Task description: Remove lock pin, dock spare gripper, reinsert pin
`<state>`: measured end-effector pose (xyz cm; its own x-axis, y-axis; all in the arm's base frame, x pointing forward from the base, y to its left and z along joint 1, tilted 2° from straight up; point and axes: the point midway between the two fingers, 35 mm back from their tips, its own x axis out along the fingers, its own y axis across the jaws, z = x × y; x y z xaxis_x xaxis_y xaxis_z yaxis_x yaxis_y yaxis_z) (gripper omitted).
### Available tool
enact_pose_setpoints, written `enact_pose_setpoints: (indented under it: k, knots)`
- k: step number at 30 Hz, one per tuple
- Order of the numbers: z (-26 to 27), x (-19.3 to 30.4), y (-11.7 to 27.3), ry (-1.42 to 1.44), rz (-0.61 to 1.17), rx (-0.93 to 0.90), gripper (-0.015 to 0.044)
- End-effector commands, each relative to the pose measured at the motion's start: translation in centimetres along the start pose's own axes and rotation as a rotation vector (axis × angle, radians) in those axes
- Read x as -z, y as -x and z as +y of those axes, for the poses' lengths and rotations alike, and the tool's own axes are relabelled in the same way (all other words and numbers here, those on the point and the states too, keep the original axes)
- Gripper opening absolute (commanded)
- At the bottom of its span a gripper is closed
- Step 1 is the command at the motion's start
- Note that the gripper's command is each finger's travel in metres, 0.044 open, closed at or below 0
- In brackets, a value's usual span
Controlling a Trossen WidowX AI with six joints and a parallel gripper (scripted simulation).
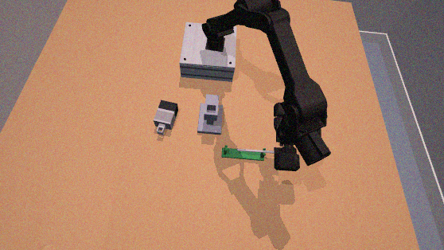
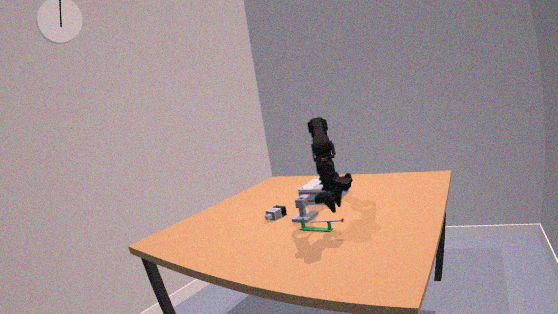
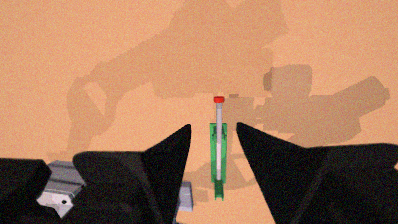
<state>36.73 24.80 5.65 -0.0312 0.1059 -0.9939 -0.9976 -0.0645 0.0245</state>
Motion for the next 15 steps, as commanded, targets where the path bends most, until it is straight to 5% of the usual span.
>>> enact_pose_setpoints:
  k: [1,2,8,15]
  knots:
    - [0.0,0.0,-0.2,0.0,0.001,-0.002,0.0305]
    - [0.0,0.0,-0.2,0.0,0.001,-0.002,0.0331]
    - [-0.1,4.7,5.8,0.005,0.032,0.077,0.018]
    - [0.0,5.4,6.7,0.006,0.038,0.088,0.018]
